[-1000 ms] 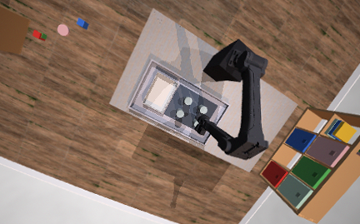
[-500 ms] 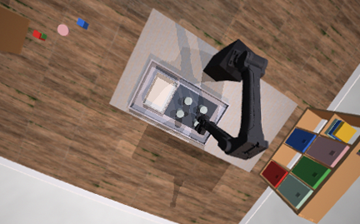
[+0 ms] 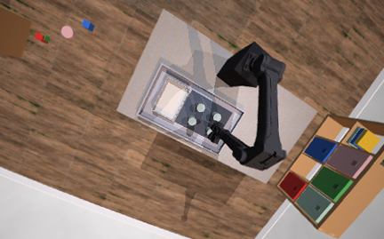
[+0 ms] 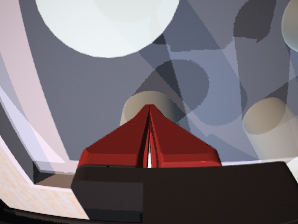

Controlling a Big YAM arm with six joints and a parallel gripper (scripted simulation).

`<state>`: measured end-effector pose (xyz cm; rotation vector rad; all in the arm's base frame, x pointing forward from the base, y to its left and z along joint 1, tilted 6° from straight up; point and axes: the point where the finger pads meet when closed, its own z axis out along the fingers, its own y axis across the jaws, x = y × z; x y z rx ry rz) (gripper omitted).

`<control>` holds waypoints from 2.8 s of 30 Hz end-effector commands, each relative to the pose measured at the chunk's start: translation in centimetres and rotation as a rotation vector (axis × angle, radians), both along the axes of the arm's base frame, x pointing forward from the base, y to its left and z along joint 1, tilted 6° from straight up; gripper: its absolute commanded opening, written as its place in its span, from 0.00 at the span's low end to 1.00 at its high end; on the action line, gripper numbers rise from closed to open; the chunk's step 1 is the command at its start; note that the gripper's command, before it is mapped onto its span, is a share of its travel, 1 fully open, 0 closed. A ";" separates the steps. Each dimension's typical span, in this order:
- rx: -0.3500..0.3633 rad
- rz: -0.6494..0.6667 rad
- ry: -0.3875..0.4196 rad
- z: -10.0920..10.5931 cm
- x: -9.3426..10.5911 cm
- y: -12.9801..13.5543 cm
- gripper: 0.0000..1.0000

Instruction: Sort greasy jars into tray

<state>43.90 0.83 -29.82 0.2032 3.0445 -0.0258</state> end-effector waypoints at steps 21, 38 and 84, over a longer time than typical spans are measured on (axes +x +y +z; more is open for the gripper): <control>-0.003 -0.016 -0.019 0.4 0.2 -0.1 0.00; -0.003 -0.016 -0.019 0.3 0.1 -0.1 0.00; -0.003 -0.016 -0.019 0.3 -0.5 0.0 0.00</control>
